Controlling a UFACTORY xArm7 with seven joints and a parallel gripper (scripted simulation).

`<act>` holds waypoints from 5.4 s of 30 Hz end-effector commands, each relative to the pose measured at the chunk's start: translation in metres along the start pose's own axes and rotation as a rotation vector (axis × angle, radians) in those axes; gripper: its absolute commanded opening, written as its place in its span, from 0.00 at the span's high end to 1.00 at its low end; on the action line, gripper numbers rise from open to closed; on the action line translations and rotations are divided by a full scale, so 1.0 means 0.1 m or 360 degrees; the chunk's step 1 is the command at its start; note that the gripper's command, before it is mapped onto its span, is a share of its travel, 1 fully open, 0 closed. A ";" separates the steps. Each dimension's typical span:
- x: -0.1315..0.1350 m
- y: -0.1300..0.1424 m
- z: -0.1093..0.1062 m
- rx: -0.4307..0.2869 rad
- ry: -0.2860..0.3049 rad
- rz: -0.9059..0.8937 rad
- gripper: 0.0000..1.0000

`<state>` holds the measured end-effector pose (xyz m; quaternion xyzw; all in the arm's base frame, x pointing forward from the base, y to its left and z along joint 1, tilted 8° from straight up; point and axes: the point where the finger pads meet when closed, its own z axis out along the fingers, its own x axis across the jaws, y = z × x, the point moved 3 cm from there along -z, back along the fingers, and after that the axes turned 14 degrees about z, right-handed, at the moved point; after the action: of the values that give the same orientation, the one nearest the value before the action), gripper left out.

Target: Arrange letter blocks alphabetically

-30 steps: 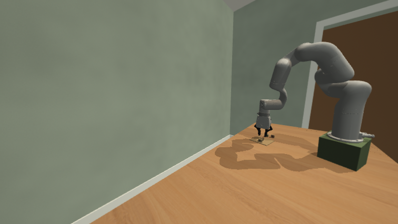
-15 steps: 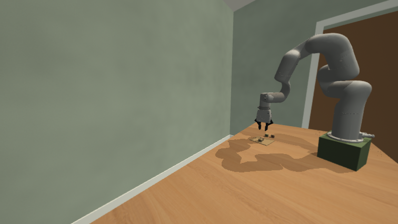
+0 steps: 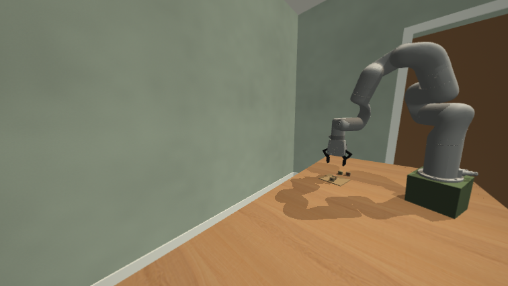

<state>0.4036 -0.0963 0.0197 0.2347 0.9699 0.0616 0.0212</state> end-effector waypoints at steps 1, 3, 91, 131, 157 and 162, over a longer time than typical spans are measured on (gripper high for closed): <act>-0.01 0.00 -0.01 -0.0002 -0.0006 0.0001 0.00; -0.01 0.00 -0.01 -0.0002 -0.0006 0.0001 0.00; 0.12 -1.51 0.11 0.0003 -0.0005 -0.2668 0.37; 0.12 -1.51 0.17 0.0003 -0.0006 -0.2668 0.37; 0.12 -1.51 0.49 0.0003 -0.0006 -0.2668 0.37; 0.12 -1.51 0.56 0.0003 -0.0006 -0.2668 0.37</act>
<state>0.3269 -0.2169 -0.0528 -0.5642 0.8230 0.0262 0.0604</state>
